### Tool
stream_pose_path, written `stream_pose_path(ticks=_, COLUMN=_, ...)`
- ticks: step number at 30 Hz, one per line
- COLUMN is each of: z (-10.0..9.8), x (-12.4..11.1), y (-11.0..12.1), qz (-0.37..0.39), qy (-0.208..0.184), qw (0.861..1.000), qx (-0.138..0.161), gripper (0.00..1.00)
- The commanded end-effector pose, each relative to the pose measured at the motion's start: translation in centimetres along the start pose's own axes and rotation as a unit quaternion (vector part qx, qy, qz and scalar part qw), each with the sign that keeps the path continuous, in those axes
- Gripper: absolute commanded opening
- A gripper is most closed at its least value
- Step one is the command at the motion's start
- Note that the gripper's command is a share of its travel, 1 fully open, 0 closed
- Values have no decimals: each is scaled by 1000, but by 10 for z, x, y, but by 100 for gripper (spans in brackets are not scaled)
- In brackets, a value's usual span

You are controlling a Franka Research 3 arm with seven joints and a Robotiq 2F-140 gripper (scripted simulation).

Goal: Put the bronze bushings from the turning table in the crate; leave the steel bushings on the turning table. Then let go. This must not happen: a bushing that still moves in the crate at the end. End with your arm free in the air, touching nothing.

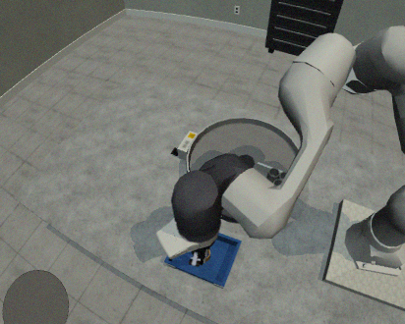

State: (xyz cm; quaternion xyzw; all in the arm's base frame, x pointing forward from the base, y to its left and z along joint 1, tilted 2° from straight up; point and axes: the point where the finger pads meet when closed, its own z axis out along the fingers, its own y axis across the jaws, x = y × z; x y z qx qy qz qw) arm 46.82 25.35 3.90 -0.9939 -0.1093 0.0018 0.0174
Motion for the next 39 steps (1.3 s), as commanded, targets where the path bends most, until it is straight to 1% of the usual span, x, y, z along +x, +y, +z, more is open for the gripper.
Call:
stream_pose_path(ticks=1, z=0, x=2, y=-1, qz=1, qy=2, qw=1000, qx=1, gripper=10)
stream_pose_path(ticks=6, z=-1, x=2, y=-1, qz=1, qy=2, qw=1000, qx=1, gripper=10)
stream_pose_path(ticks=11, z=-11, x=2, y=-1, qz=1, qy=2, qw=1000, qx=1, gripper=10)
stream_pose_path(ticks=13, z=-11, x=2, y=-1, qz=1, qy=2, qw=1000, qx=1, gripper=10)
stream_pose_path(ticks=28, z=-75, x=1, y=-1, qz=1, qy=2, qw=1000, qx=1, gripper=10)
stream_pose_path(ticks=30, z=-75, x=1, y=-1, qz=1, qy=2, qw=1000, qx=1, gripper=10)
stream_pose_path(ticks=35, z=-84, x=1, y=0, qz=1, qy=2, qw=1000, qx=1, gripper=10)
stream_pose_path(ticks=39, z=-86, x=1, y=0, qz=1, qy=2, qw=1000, qx=1, gripper=10)
